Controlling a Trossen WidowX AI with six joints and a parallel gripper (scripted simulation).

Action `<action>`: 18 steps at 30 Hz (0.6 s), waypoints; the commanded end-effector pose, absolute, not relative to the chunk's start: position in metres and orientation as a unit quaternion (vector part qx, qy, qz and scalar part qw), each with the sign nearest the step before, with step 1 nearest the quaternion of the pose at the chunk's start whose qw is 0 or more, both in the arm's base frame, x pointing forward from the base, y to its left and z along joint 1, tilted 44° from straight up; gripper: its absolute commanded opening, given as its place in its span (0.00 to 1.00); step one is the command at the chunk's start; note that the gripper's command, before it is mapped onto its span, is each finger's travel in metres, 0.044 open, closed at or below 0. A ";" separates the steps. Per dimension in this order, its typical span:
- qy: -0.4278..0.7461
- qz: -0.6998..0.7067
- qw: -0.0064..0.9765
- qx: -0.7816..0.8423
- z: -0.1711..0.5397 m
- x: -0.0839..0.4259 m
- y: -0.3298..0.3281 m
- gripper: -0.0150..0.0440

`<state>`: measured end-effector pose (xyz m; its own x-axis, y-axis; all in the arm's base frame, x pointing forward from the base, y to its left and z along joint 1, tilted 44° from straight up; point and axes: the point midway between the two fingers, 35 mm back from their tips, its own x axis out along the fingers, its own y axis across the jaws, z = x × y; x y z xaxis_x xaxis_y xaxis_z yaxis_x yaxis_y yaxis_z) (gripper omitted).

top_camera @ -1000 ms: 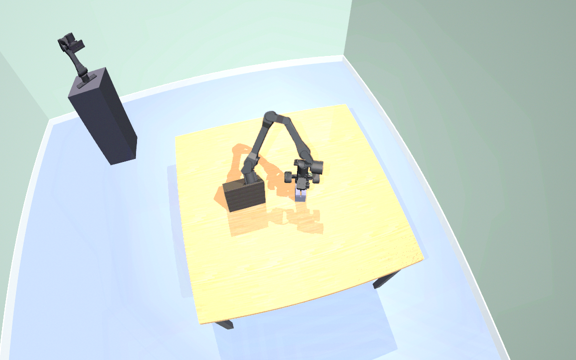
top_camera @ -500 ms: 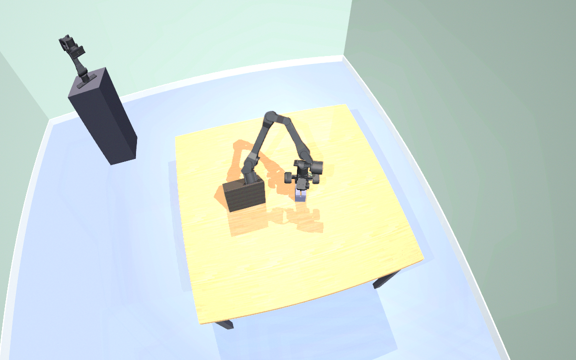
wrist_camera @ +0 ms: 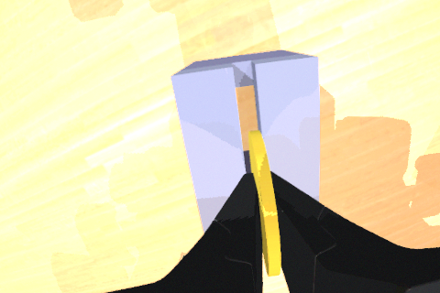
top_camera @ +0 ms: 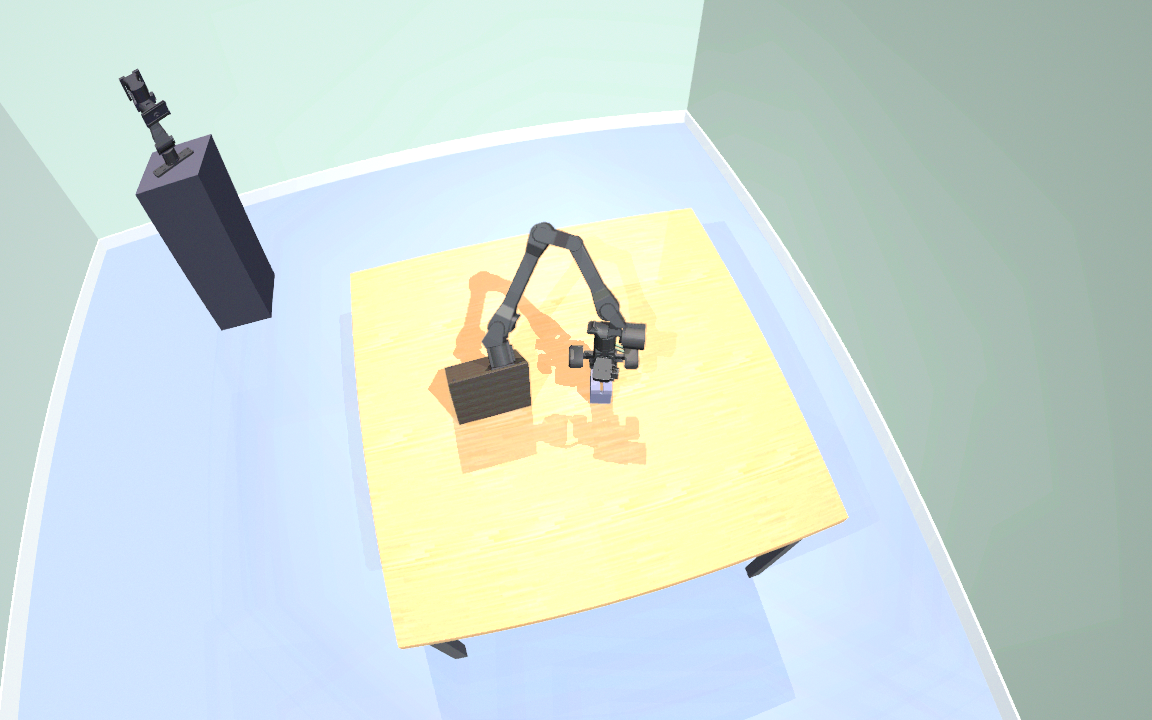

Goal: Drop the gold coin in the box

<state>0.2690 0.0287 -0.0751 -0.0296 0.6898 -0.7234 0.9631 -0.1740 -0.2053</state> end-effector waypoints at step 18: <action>0.615 -0.369 0.185 0.672 -0.078 0.269 0.031 0.53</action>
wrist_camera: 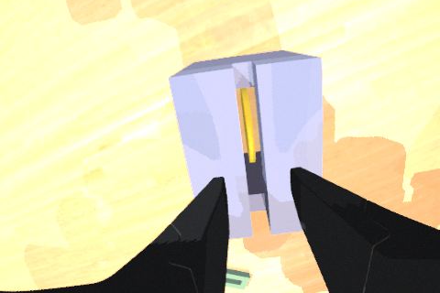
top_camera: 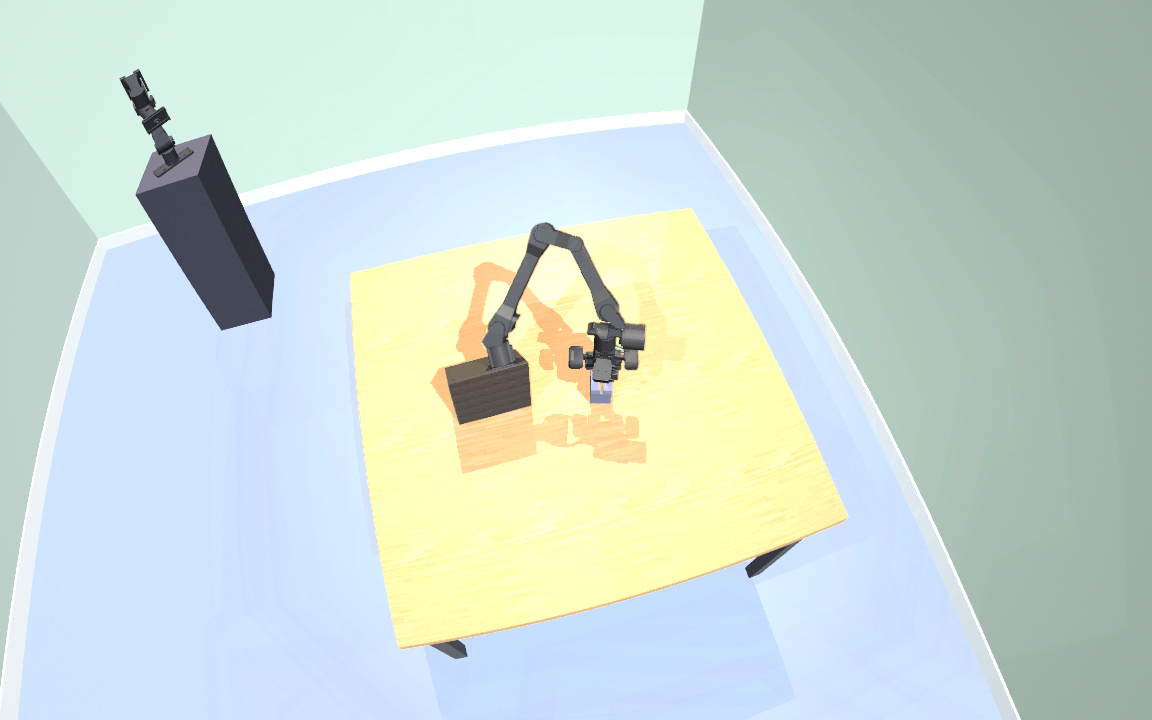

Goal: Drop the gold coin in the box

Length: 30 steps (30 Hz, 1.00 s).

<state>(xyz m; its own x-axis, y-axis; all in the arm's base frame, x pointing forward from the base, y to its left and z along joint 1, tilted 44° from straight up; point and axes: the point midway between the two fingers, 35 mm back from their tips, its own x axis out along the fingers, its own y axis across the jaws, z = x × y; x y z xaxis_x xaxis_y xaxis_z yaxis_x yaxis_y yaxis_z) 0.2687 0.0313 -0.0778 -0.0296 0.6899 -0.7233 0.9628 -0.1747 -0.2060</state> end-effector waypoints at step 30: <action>0.615 -0.370 0.181 0.672 -0.036 0.268 -0.008 1.00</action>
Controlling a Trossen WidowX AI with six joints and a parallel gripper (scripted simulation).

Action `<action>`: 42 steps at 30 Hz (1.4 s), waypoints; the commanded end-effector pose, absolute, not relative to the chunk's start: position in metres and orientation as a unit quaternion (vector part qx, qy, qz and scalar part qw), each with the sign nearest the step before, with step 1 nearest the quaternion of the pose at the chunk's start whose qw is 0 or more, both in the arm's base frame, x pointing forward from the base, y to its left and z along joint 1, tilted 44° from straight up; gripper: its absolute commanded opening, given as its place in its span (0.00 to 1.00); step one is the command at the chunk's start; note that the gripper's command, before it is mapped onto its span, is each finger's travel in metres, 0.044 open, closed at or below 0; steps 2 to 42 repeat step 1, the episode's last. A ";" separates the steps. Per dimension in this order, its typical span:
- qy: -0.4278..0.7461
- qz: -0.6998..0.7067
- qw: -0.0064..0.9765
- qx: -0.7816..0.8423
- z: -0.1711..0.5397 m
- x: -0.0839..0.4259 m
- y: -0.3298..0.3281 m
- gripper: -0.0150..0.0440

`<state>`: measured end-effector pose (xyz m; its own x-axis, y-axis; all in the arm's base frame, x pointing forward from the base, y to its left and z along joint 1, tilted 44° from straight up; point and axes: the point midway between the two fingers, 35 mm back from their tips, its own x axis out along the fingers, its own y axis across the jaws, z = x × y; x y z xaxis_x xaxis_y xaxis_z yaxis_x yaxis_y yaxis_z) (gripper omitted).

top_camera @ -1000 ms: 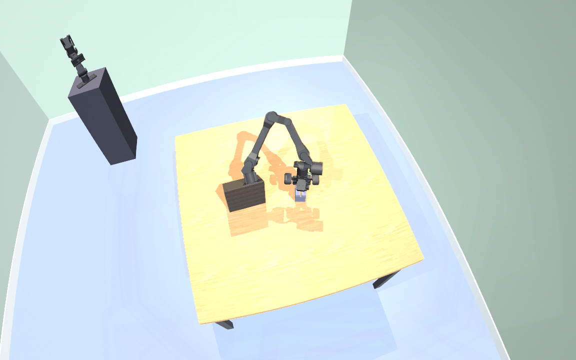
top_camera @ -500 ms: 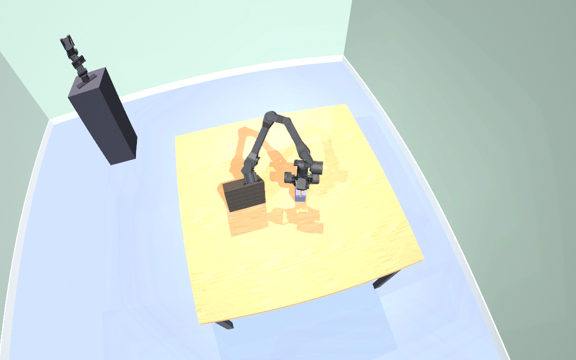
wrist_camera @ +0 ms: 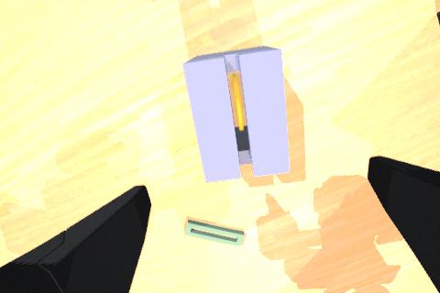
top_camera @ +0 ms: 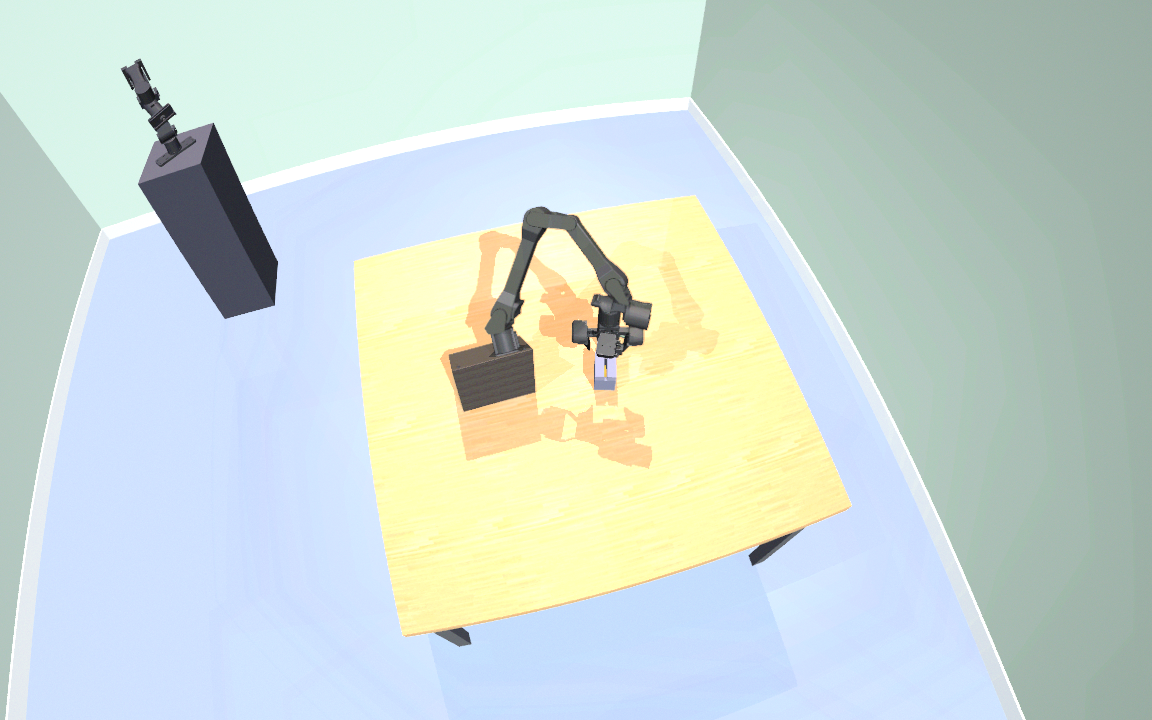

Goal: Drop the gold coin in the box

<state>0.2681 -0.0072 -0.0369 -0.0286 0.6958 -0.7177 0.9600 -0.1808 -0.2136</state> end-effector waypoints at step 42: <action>0.615 -0.370 0.181 0.672 -0.036 0.268 -0.008 1.00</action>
